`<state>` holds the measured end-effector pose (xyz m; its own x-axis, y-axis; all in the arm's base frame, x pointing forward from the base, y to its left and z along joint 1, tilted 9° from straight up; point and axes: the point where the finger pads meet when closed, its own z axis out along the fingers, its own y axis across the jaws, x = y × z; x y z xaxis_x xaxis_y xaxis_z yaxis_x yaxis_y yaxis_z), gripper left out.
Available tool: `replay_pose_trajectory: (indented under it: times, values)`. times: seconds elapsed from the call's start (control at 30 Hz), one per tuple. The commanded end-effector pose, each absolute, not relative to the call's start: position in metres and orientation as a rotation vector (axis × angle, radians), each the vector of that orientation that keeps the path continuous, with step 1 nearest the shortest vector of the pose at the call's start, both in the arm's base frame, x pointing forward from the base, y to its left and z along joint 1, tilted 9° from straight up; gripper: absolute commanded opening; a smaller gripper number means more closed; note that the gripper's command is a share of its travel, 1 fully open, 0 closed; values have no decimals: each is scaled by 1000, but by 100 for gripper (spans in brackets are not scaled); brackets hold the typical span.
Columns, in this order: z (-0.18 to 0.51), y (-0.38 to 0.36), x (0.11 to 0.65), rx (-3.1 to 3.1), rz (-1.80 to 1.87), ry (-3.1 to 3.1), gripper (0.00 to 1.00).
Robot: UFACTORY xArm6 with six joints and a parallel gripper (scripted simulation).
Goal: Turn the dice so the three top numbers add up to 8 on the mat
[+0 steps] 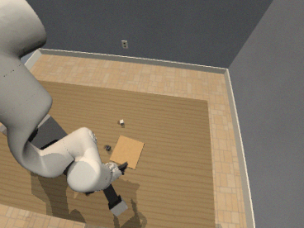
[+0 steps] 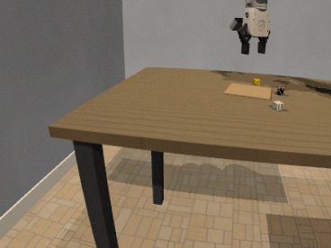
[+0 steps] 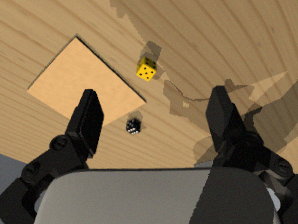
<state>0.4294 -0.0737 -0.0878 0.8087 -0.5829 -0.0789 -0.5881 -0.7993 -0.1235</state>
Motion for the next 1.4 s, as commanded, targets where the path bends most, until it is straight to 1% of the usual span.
replay_pose_trajectory:
  times: [0.0, 0.3, 1.37]
  values:
    - [-124, -67, 435, -2847, 45, 926, 100]
    - [-152, -62, 436, -2847, 45, 926, 100]
    - [-153, -62, 436, -2847, 45, 926, 100]
